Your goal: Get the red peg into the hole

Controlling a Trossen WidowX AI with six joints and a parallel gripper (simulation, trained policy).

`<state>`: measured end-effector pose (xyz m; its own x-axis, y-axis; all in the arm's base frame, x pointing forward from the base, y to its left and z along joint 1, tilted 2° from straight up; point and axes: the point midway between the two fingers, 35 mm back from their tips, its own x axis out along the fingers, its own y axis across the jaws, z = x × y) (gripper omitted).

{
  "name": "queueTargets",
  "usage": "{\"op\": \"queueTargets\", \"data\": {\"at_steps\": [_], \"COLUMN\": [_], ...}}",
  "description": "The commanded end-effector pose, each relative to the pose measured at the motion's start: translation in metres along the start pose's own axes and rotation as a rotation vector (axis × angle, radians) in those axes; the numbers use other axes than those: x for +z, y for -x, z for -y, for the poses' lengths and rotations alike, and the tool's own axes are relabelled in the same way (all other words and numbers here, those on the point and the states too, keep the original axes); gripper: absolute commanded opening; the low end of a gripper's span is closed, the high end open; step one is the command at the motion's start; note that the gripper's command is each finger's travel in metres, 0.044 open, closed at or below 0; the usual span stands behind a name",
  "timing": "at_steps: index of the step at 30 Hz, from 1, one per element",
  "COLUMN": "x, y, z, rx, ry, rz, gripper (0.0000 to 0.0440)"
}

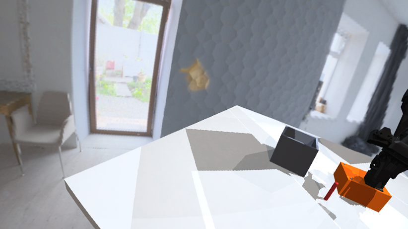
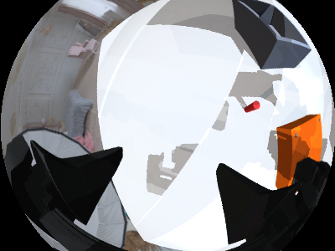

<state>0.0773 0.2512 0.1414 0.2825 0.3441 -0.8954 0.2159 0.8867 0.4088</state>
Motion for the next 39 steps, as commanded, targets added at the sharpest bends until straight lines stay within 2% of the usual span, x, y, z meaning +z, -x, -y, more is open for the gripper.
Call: {"op": "queueTargets", "data": {"at_steps": [1,11,18,29,39], "x": [0.012,0.05,0.063,0.067,0.066], "y": [-0.001,-0.003,-0.004,-0.016,-0.038], "z": [0.006,0.035,0.057,0.084,0.101], "rx": [-0.054,-0.234,-0.349,-0.49,-0.564], "ry": [-0.095,-0.395,-0.545,-0.663,-0.724], "rz": [-0.003,-0.005,-0.012,-0.021,-0.035], "gripper": [0.0434,0.044,0.044,0.0439,0.0428]}}
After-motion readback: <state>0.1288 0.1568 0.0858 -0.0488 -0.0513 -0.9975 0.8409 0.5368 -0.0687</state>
